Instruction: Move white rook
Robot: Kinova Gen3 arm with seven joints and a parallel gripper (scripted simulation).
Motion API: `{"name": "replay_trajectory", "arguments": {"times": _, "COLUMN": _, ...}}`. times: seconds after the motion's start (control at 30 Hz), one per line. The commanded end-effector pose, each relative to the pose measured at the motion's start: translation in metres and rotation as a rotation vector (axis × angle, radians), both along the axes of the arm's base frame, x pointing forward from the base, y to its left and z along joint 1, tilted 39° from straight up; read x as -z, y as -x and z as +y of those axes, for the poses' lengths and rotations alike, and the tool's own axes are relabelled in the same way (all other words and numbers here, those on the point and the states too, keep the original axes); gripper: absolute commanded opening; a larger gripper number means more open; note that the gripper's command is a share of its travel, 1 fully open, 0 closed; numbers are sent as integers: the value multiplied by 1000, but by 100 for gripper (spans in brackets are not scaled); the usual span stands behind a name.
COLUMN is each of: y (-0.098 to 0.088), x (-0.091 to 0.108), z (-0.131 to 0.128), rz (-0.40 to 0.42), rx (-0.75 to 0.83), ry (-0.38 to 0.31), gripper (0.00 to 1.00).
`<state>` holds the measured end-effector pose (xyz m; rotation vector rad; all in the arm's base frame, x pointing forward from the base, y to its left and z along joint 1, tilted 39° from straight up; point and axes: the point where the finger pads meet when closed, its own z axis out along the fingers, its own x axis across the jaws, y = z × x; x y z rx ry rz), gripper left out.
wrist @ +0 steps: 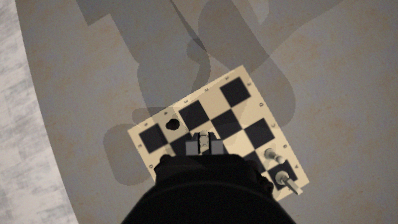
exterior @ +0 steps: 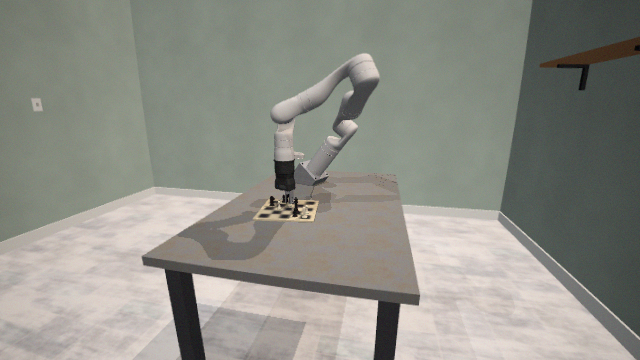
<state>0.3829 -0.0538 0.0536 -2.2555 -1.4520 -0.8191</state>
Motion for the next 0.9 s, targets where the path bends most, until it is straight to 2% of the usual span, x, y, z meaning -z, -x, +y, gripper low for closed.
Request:
{"name": "replay_trajectory", "arguments": {"times": 0.0, "y": -1, "x": 2, "z": 1, "rz": 0, "rx": 1, "ry": 3, "gripper": 0}}
{"name": "replay_trajectory", "arguments": {"times": 0.5, "y": 0, "x": 0, "z": -1, "rz": 2, "rx": 1, "ry": 4, "gripper": 0}}
{"name": "replay_trajectory", "arguments": {"times": 0.63, "y": 4, "x": -15, "z": -8, "rz": -2, "rx": -3, "ry": -6, "gripper": 0}}
{"name": "replay_trajectory", "arguments": {"times": 0.77, "y": 13, "x": -37, "z": -25, "rz": 0, "rx": 1, "ry": -2, "gripper": 0}}
{"name": "replay_trajectory", "arguments": {"times": 0.83, "y": 13, "x": -37, "z": -25, "rz": 0, "rx": 1, "ry": -2, "gripper": 0}}
{"name": "replay_trajectory", "arguments": {"times": 0.87, "y": 14, "x": -43, "z": -28, "rz": -1, "rx": -3, "ry": -6, "gripper": 0}}
